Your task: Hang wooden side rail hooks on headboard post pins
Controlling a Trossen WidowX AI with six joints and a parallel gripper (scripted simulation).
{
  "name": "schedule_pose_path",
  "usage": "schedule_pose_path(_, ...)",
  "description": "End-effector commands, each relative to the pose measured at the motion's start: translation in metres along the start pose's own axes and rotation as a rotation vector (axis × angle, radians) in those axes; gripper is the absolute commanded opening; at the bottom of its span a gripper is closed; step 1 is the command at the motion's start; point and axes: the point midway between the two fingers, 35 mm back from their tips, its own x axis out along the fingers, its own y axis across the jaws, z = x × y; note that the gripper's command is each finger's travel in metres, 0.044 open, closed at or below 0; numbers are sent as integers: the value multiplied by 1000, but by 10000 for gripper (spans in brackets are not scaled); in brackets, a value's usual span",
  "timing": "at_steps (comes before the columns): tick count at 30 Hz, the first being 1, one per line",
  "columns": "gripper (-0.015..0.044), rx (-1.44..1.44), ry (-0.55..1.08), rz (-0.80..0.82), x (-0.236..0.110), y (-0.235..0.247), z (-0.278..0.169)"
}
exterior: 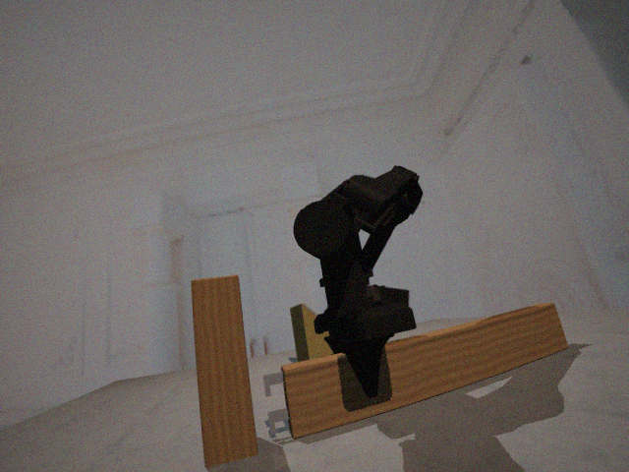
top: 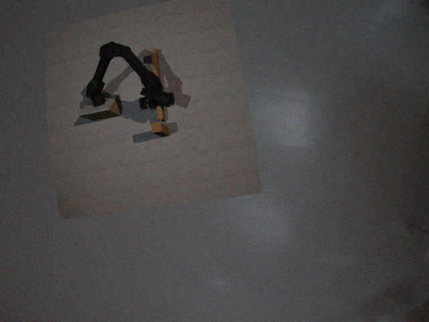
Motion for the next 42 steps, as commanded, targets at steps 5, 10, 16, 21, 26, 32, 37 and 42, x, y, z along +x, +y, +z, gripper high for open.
schedule_pose_path(5, 0, 2, -2, -5, -4, 0, 0)
schedule_pose_path(10, 0, 2, -2, -5, -5, 0, 0)
schedule_pose_path(16, 0, 2, -2, -5, -6, 0, 0)
schedule_pose_path(21, 0, 2, -2, -5, -7, 0, 0)
schedule_pose_path(26, 0, 2, -2, -5, -7, 0, 0)
schedule_pose_path(32, 0, 2, -2, -5, -8, 0, 0)
schedule_pose_path(37, 0, 2, -1, -5, -9, 0, -1)
schedule_pose_path(42, 0, 2, -1, -5, -10, 0, -1)
